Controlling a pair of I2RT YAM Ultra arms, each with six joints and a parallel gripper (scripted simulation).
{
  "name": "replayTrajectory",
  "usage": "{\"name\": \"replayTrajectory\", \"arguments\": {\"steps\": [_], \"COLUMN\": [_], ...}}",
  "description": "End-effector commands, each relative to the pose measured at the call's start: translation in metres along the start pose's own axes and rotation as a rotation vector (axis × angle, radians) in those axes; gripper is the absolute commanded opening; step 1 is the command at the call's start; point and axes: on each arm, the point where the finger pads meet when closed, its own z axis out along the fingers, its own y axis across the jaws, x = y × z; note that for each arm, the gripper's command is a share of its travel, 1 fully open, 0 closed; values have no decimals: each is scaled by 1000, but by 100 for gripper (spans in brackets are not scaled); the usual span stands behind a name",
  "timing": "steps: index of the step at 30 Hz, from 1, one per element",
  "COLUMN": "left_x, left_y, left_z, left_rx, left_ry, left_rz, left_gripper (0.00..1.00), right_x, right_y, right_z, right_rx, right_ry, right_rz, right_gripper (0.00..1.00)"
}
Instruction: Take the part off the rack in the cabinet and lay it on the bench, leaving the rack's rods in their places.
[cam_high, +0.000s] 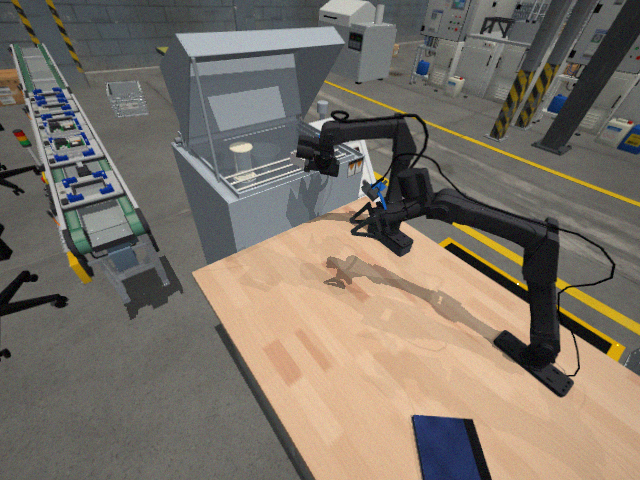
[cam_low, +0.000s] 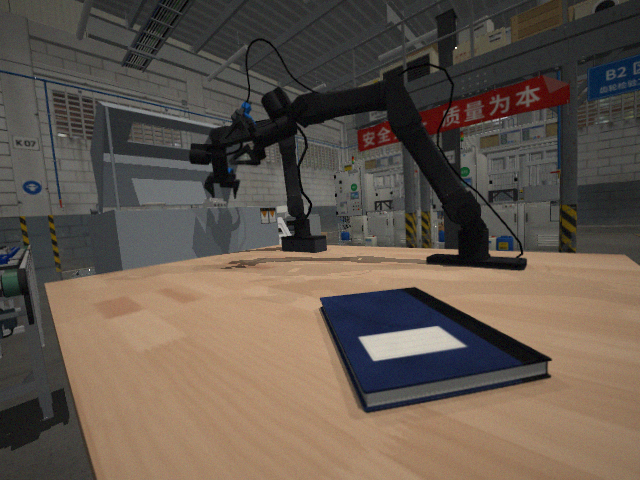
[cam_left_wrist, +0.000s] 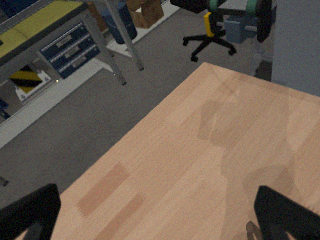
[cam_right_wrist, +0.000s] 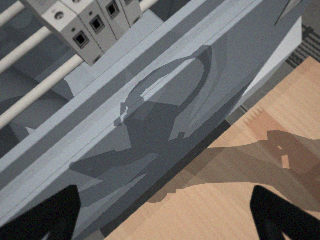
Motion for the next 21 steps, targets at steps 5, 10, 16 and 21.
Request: {"name": "replayTrajectory", "arguments": {"steps": [5, 10, 16, 21], "left_x": [-18, -16, -10, -4], "left_y": [67, 97, 130, 169], "left_z": [-13, -16, -20, -28], "left_rx": [-40, -64, -93, -133], "left_ry": [-70, -82, -89, -105], "left_rz": [-109, -143, -176, -216], "left_gripper": [100, 100, 100, 100], "right_x": [-12, -17, -26, -36], "right_y": [9, 16, 26, 38], "right_z": [6, 8, 8, 10], "right_rx": [-60, -90, -132, -179], "right_ry": [36, 50, 58, 63], "right_rz": [-36, -54, -75, -97], "right_gripper": [92, 92, 92, 92]}}
